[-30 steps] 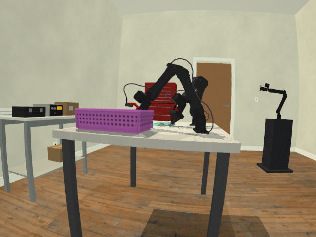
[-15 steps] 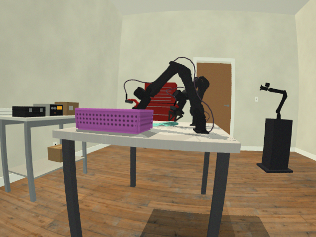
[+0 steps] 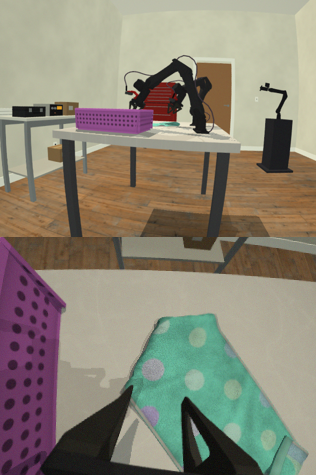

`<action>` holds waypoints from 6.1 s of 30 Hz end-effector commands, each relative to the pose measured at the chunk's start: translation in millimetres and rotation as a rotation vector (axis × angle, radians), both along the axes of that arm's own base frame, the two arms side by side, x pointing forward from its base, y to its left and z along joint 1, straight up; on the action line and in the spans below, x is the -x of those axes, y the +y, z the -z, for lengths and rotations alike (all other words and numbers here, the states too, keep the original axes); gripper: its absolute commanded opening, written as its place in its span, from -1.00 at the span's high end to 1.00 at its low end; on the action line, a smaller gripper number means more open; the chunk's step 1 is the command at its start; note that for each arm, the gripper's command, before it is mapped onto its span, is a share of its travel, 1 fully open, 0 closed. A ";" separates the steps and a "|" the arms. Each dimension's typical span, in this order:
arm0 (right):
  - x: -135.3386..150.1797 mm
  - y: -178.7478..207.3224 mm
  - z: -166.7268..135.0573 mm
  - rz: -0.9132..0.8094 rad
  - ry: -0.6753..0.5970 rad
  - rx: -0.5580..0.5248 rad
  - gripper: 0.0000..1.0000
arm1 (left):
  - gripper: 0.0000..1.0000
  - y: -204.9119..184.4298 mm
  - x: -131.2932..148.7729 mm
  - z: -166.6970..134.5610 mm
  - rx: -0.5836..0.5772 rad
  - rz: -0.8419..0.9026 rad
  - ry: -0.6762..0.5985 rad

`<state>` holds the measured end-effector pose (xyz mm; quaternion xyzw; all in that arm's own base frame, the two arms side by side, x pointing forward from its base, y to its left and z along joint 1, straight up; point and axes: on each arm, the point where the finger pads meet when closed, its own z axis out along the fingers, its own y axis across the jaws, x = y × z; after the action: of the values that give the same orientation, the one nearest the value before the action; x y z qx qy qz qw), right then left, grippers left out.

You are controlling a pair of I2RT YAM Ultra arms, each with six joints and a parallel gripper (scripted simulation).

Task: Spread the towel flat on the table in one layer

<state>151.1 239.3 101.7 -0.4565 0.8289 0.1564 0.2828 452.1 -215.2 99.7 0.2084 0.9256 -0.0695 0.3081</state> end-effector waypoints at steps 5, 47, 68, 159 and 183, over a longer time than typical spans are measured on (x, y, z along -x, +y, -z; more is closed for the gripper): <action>-23.2 -39.7 -30.5 0.150 0.008 0.007 -0.28 | -0.28 -42.4 -9.6 -22.4 -0.015 0.069 0.021; -45.5 -71.7 -39.1 0.301 0.024 0.029 -0.28 | -0.28 -75.1 -23.9 -55.6 -0.004 0.107 -0.002; -45.5 -71.7 -39.1 0.301 0.024 0.029 -0.28 | -0.28 -75.1 -23.9 -55.6 -0.004 0.107 -0.002; 37.4 -20.4 104.9 0.085 0.253 0.475 0.32 | 0.32 28.4 10.7 96.9 0.032 -0.798 0.519; 35.2 -15.0 103.0 0.080 0.255 0.472 1.00 | 1.00 36.2 7.7 82.8 0.023 -0.808 0.512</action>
<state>119.5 226.2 12.0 -0.4515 0.8892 0.0158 0.0720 450.5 -192.5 10.5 -0.1940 0.9778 -0.0149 0.0777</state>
